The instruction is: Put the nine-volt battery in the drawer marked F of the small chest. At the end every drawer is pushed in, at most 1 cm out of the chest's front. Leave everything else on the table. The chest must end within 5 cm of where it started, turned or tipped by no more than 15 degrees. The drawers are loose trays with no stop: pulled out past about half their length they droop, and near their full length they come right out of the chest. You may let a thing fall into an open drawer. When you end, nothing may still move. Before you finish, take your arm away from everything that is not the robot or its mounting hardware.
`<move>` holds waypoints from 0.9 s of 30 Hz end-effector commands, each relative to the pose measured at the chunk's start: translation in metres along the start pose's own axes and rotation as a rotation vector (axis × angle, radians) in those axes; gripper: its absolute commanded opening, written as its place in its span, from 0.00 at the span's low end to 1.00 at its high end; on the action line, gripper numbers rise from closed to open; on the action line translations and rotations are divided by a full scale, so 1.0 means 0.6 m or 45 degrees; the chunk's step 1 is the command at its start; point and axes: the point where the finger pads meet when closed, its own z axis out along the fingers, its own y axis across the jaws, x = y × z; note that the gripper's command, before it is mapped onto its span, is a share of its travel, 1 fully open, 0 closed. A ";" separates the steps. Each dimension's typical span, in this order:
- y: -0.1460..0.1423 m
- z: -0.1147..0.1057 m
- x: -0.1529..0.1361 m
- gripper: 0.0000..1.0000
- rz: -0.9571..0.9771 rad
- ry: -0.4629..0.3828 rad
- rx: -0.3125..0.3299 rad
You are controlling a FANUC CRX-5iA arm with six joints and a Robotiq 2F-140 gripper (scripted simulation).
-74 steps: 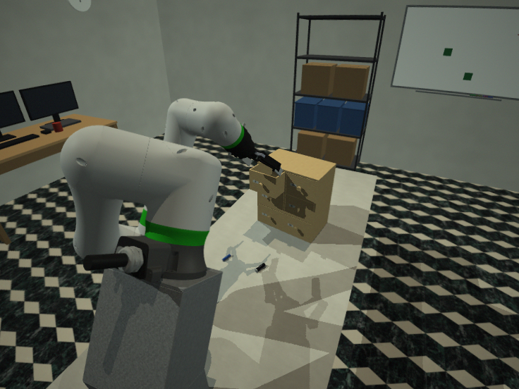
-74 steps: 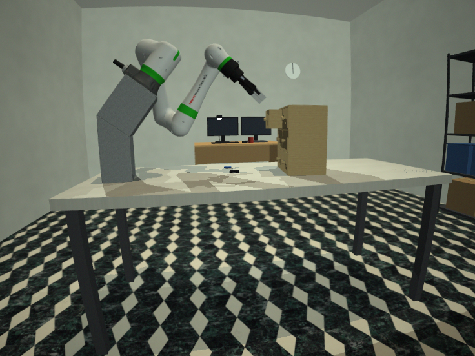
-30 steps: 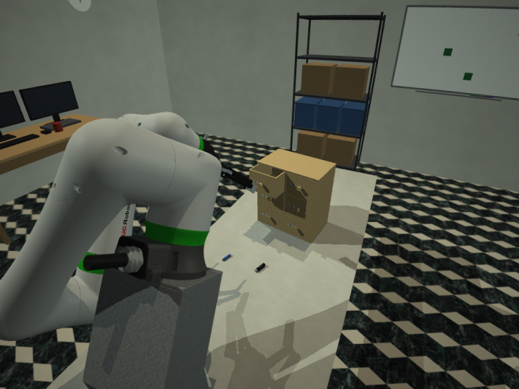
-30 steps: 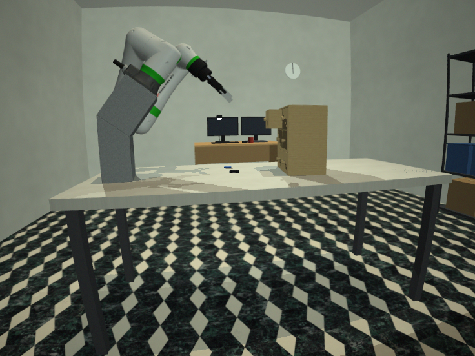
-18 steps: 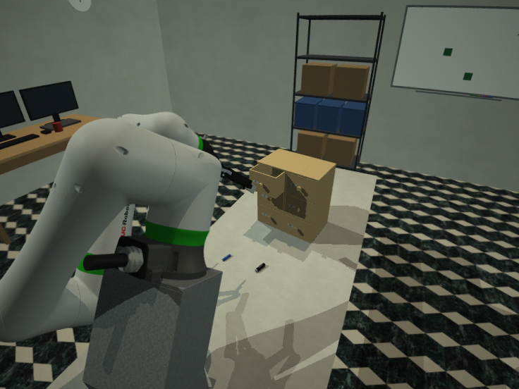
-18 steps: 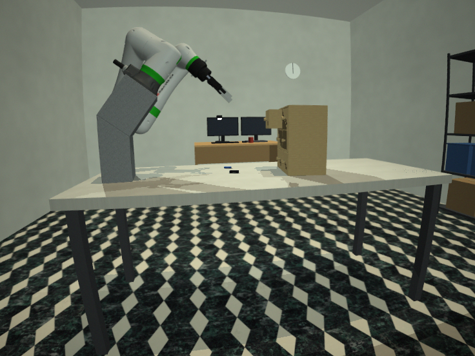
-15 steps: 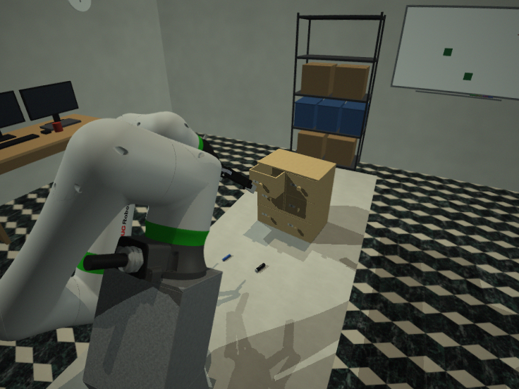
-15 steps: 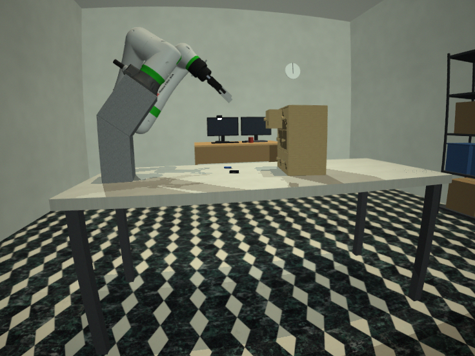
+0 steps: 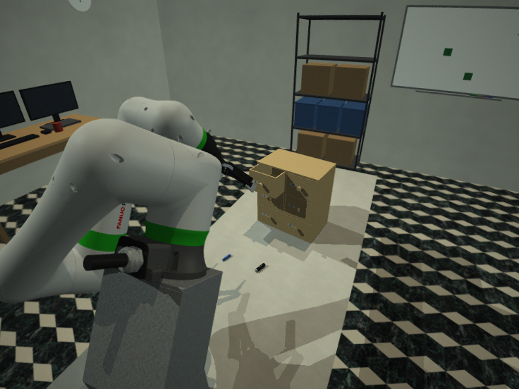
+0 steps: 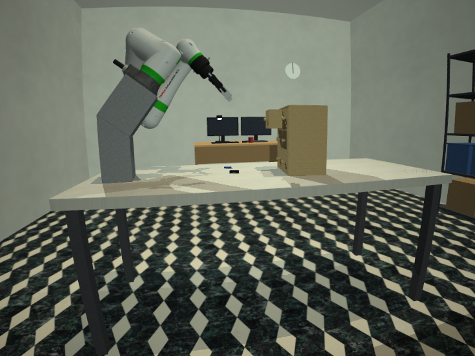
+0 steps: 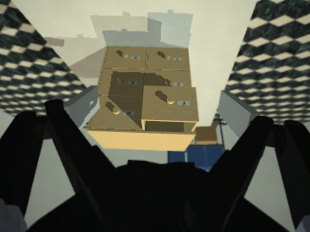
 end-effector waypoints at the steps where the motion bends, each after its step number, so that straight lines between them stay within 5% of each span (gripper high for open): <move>1: 0.000 -0.003 -0.003 1.00 -0.002 0.080 0.000; 27: 0.000 -0.040 -0.034 1.00 -0.002 0.810 0.000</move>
